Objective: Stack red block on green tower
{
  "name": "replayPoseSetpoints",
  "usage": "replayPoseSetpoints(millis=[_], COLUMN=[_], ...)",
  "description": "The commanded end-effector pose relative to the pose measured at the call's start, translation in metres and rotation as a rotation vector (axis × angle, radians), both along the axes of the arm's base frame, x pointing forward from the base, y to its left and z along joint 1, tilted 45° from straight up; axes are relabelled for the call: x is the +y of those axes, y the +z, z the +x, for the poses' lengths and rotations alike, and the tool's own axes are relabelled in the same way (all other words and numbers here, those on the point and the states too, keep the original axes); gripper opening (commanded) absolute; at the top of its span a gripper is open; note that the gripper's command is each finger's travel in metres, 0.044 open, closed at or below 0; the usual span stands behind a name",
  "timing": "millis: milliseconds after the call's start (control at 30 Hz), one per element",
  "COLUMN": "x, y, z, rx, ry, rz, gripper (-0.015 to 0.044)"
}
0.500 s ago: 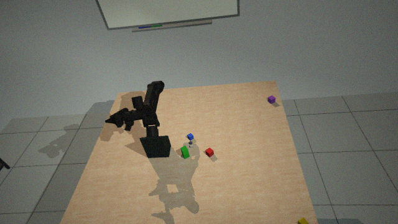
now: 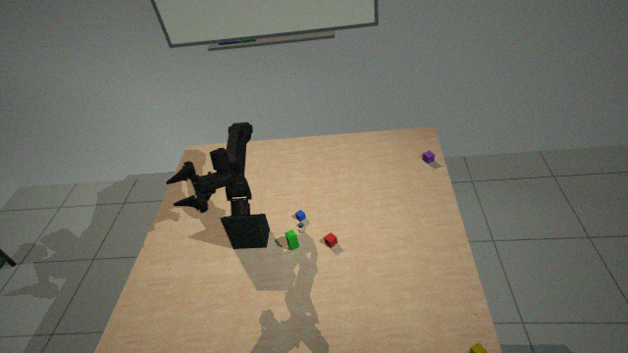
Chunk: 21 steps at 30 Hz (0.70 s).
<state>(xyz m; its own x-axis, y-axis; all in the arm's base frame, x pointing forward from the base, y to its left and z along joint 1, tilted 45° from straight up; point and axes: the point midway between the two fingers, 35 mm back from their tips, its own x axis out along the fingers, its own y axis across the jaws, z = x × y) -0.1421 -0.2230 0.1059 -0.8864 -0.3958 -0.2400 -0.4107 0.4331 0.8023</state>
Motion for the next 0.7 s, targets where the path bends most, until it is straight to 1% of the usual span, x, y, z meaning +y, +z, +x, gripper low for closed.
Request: replayPoseSetpoints(millis=[0, 333, 667], x=[-0.029, -0.079, -0.101], y=[-0.009, -0.037, -0.068], z=[0.023, 0.09, 0.169], rx=[0.043, 0.232, 0.532], ry=[0.202, 0.716, 1.269], rz=[0.246, 0.791, 1.232], gripper=[0.044, 0.044, 0.044])
